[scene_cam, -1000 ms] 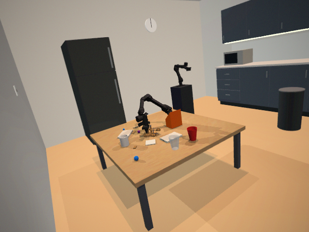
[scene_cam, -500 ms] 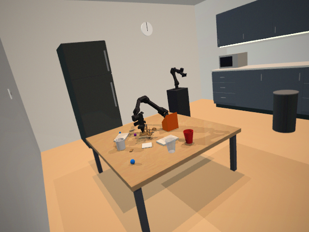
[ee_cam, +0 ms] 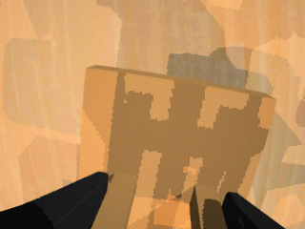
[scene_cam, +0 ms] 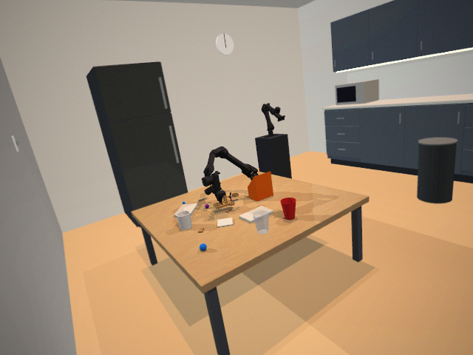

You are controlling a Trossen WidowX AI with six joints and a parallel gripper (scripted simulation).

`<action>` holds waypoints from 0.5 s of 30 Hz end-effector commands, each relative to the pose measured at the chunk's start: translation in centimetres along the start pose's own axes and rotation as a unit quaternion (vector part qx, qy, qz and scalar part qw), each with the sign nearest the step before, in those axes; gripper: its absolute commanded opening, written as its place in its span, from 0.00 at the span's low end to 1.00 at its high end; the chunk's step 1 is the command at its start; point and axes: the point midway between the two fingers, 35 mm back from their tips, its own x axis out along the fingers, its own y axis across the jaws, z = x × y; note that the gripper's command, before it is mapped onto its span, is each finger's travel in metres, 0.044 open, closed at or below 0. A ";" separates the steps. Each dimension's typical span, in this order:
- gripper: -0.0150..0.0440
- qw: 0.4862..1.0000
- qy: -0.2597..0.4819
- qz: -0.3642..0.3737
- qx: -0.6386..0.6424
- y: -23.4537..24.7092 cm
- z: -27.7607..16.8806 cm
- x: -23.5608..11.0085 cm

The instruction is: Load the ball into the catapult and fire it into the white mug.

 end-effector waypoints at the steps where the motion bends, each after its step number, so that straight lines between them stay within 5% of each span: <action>1: 0.25 0.998 -0.008 0.006 -0.064 0.7 0.5 -0.7; 15: 0.25 0.992 -0.009 0.005 -0.124 1.8 0.6 -0.3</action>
